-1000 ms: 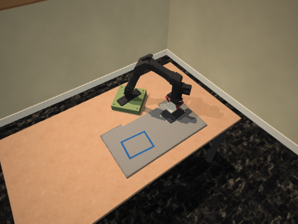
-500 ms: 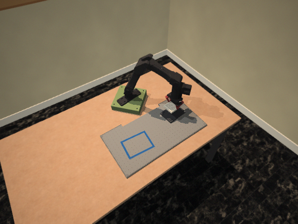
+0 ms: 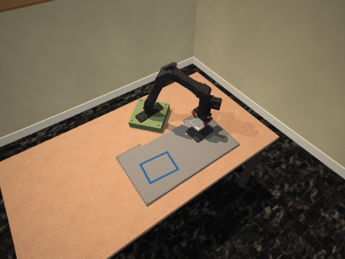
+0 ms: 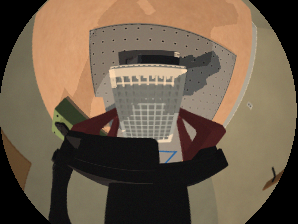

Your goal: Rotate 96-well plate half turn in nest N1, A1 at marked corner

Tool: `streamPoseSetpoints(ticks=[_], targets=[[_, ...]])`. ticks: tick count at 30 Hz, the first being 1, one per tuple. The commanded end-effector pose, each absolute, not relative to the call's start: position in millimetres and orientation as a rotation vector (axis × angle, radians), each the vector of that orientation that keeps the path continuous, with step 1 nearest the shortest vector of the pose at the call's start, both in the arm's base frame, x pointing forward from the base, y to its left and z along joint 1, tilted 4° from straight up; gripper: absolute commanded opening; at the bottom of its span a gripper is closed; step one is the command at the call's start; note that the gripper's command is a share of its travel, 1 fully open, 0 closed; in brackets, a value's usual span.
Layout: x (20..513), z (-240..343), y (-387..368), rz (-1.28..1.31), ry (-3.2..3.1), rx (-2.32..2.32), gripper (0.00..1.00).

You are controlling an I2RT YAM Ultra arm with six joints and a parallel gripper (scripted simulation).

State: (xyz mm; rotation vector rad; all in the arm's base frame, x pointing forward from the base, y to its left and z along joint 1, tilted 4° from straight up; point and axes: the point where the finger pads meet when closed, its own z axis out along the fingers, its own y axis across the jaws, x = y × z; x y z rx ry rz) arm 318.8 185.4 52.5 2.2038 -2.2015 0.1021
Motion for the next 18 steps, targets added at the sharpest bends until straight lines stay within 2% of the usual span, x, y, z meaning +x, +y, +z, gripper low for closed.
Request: streamPoseSetpoints(ticks=[1,7,18], targets=[[322.1,61.5,181.8,0.107,-2.291,2.153,0.00],[324.3,62.0,161.8,0.107,-2.483,1.938,0.00],[327.6,62.6,131.9,0.108,-2.482,1.938,0.00]])
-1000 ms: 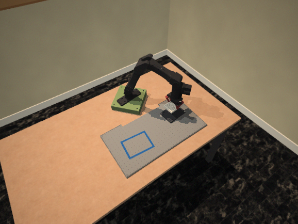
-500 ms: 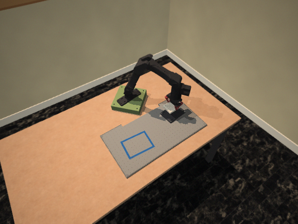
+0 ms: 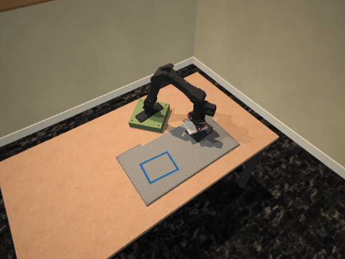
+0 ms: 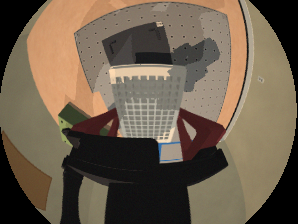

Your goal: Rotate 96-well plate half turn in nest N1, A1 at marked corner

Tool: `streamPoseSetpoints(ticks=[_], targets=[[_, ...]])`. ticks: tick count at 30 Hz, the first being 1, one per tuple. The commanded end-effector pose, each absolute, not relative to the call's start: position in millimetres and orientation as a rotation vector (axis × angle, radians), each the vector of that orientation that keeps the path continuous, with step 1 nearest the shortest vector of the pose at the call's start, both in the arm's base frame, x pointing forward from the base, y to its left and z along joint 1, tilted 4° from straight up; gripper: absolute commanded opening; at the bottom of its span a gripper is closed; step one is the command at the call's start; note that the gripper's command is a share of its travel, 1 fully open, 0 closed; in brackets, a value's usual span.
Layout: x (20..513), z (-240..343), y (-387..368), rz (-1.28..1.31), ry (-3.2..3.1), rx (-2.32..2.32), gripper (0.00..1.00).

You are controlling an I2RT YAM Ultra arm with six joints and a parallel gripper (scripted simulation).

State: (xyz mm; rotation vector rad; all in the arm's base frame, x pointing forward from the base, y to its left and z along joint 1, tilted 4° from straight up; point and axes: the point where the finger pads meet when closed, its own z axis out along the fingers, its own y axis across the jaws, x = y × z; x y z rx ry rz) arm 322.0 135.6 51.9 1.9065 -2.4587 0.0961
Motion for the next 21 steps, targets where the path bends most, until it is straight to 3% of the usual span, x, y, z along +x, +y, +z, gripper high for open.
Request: streamPoseSetpoints(ticks=[1,21], targets=[[328.0,62.7,128.6,0.108,-2.482,1.938,0.00],[334.6,64.1,68.6,0.111,-2.481,1.937,0.00]])
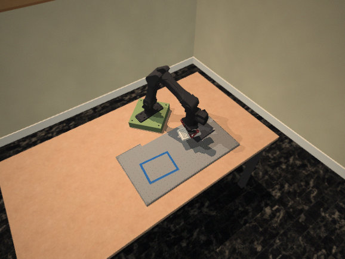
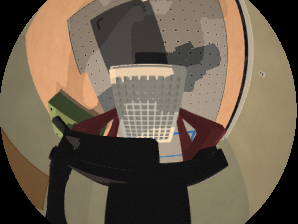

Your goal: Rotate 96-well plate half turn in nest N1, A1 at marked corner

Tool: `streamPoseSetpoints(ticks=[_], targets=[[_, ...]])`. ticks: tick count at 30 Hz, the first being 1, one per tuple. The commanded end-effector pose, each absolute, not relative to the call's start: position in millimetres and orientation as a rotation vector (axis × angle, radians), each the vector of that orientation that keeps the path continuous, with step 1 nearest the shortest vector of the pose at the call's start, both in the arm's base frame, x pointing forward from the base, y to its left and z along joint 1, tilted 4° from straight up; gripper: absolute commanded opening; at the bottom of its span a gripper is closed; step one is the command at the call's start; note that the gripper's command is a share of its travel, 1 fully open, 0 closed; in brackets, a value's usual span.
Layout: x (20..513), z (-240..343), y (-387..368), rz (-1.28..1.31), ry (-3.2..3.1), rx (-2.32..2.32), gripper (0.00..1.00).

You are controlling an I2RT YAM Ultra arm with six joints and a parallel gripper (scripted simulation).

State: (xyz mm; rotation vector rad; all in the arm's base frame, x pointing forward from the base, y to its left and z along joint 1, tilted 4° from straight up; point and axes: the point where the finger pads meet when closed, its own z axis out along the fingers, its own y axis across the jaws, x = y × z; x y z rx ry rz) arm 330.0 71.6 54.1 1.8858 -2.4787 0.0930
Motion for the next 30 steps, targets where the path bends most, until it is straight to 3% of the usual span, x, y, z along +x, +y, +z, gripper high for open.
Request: streamPoseSetpoints(ticks=[1,30], targets=[[335.0,64.1,65.3,0.111,-2.481,1.937,0.00],[344.1,66.3,-18.0,0.115,-2.480,1.936,0.00]])
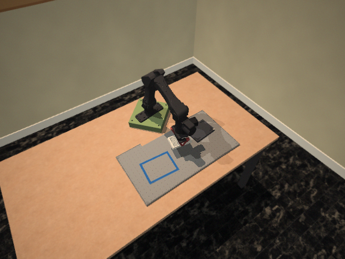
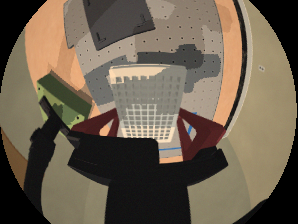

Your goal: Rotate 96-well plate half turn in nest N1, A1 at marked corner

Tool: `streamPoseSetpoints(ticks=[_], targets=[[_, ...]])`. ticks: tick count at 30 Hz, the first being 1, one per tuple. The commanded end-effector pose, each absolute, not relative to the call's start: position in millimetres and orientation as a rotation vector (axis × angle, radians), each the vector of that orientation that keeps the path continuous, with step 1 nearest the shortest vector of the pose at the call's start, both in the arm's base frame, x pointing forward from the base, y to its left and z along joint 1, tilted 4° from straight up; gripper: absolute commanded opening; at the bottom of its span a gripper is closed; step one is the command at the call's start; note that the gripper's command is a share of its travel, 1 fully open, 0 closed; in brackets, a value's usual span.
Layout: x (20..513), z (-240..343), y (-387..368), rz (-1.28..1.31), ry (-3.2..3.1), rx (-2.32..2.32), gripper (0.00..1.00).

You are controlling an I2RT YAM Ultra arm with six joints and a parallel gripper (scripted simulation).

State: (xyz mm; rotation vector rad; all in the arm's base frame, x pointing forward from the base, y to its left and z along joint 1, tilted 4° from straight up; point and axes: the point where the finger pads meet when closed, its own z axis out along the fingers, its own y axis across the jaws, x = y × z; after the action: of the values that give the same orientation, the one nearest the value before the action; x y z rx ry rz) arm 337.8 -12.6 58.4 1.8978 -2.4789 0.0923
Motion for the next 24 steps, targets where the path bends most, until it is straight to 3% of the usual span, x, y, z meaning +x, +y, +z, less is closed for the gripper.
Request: streamPoseSetpoints(ticks=[1,24], targets=[[344.5,66.4,-21.3,0.115,-2.480,1.936,0.00],[352.0,68.5,-91.2,0.118,-2.479,1.935,0.00]])
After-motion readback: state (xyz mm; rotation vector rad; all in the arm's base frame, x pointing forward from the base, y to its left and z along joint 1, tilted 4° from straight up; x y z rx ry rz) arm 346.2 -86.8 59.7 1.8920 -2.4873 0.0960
